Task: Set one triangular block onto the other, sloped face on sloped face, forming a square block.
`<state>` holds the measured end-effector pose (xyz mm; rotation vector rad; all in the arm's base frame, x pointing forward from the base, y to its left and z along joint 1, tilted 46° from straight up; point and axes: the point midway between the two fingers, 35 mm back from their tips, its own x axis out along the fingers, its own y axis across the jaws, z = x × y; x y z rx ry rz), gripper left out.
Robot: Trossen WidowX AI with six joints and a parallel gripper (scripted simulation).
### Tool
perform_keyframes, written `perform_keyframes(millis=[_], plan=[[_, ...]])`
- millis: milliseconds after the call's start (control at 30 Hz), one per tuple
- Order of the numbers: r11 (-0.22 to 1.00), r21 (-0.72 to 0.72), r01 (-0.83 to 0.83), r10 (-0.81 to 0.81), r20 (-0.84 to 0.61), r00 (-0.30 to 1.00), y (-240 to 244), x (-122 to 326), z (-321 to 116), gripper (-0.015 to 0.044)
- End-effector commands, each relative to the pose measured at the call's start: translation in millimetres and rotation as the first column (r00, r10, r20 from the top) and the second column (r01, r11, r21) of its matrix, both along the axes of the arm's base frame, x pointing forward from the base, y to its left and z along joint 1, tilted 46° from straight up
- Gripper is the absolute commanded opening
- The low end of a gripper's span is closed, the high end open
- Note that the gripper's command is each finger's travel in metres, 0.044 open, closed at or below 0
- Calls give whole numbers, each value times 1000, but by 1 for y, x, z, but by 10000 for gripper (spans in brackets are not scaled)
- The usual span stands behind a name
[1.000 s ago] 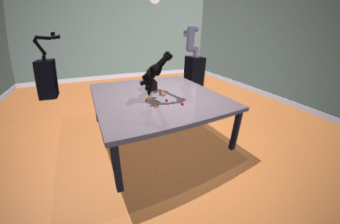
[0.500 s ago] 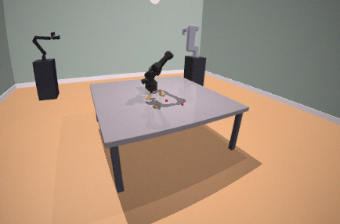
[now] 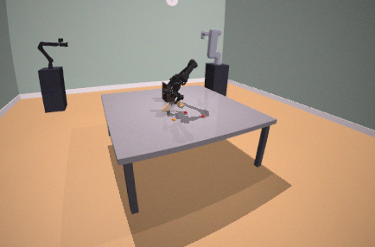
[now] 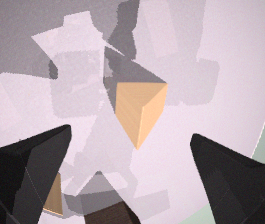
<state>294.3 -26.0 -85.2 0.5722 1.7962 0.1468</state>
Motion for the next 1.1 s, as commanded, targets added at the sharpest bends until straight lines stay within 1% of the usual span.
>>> perform_keyframes(millis=[0, 67, 133, 200, 233, 267, 733, 1067], plan=[[710, -100, -697, 696, 249, 673, 9, 7, 20, 440], [535, -142, -833, 827, 287, 483, 12, 9, 25, 440], [334, -184, -924, 912, 310, 268, 15, 11, 30, 440], [135, -220, -966, 945, 321, 59, 18, 12, 36, 440], [80, -228, -970, 947, 322, 2, 19, 13, 37, 440], [62, -231, -971, 947, 322, -17, 19, 13, 38, 440], [61, -231, -971, 947, 322, -17, 19, 13, 37, 440], [55, -227, -972, 946, 323, -22, 20, 10, 22, 440]])
